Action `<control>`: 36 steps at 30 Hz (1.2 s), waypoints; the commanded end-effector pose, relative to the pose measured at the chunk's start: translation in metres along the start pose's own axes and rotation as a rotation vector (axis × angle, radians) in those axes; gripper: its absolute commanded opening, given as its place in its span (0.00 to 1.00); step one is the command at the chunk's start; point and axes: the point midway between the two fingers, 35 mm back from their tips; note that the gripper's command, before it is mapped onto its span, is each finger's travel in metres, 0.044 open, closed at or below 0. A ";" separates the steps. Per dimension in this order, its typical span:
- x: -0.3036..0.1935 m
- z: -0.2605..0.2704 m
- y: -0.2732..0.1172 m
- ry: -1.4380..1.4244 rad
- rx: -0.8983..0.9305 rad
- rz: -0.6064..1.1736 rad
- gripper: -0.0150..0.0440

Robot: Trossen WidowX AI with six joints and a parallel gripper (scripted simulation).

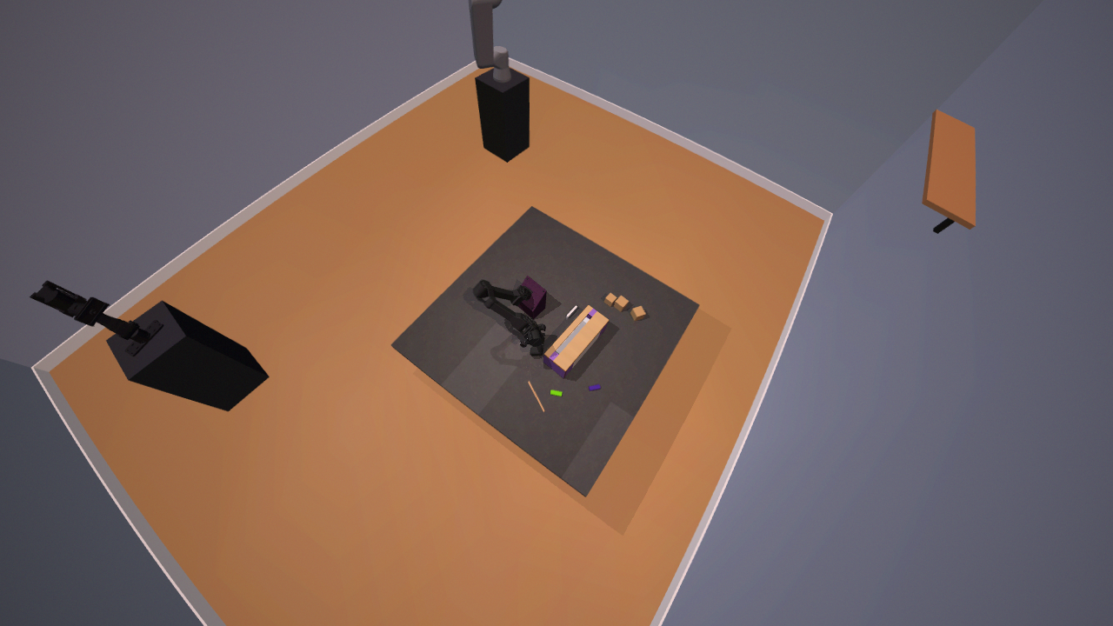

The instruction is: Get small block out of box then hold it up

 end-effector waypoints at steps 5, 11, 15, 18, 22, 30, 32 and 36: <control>-0.006 -0.003 -0.006 -0.349 -0.006 -0.009 0.25; -0.010 -0.006 -0.009 -0.592 -0.011 -0.013 0.25; -0.012 -0.008 -0.012 -0.754 -0.015 -0.016 0.25; -0.014 -0.009 -0.014 -0.876 -0.018 -0.018 0.25; -0.016 -0.011 -0.016 -1.037 -0.022 -0.020 0.25; -0.020 -0.014 -0.021 -1.358 -0.031 -0.026 0.25; -0.021 -0.014 -0.023 -1.439 -0.033 -0.027 0.25; -0.023 -0.016 -0.025 -1.600 -0.038 -0.030 0.25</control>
Point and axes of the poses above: the point midway between the two fingers, 35 mm back from their tips, its own y axis out along the fingers, its own z axis across the jaws, x = y × z, and after that the axes turned 7 degrees about -y, right-handed
